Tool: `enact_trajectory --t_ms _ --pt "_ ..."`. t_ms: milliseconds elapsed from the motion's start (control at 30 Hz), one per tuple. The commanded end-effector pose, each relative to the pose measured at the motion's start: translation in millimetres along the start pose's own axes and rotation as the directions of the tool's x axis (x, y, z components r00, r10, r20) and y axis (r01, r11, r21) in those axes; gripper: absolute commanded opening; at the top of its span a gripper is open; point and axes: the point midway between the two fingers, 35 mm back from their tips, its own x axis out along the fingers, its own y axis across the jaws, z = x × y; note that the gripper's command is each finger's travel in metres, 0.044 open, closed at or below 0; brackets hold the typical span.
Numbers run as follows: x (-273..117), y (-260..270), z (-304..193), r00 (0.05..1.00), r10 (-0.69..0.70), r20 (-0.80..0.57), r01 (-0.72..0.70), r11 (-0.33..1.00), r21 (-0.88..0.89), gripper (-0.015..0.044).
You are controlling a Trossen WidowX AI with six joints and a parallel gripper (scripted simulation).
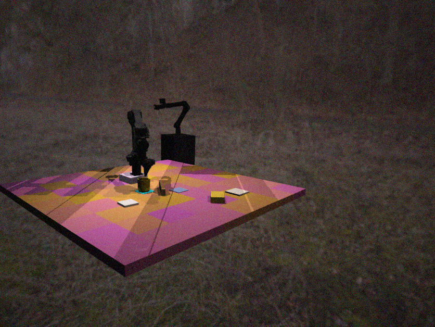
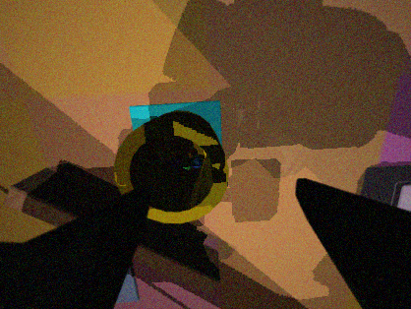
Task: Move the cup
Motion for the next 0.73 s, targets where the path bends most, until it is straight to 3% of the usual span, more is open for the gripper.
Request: enact_trajectory --t_ms 0,533,700 --pt "-6.8 1.2 0.6 1.0 0.004 0.002 -0.004 1.0 -0.001 0.044" --pt "-60.0 0.3 1.1 1.0 0.01 0.002 -0.01 1.0 -0.005 0.044" --pt "-59.7 -0.4 1.4 1.0 0.006 0.003 -0.006 1.0 0.0 0.044"
